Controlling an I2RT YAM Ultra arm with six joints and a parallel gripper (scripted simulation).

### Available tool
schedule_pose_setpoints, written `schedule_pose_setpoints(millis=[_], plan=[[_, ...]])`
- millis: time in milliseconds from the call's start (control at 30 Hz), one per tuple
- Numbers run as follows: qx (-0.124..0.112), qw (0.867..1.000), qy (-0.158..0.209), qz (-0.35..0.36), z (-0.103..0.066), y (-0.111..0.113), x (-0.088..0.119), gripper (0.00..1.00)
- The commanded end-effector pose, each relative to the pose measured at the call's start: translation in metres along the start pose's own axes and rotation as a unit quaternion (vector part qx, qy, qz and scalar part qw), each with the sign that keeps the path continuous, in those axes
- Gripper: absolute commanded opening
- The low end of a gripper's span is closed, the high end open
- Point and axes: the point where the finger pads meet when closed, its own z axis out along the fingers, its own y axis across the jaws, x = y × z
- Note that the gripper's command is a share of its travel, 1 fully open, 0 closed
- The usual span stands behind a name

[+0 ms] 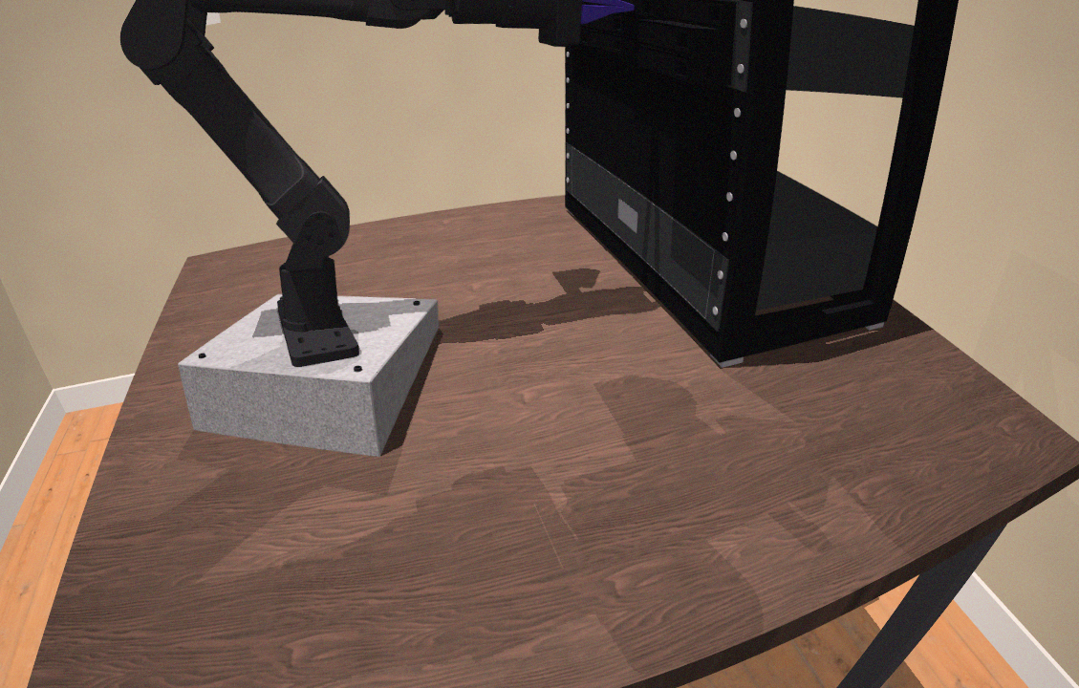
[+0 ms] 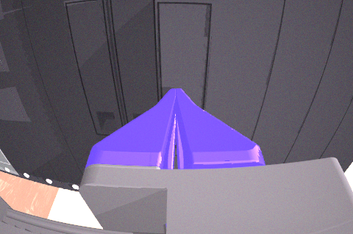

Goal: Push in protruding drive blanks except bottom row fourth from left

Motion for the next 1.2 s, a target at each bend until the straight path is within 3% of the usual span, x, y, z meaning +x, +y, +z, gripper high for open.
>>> schedule_pose_setpoints(millis=[0,1167], plan=[[0.04,0.999,-0.019,0.002,0.0096,-0.033,-0.0127,0.0],[0.04,0.999,-0.019,0.002,0.0124,-0.0371,-0.0145,0.0]])
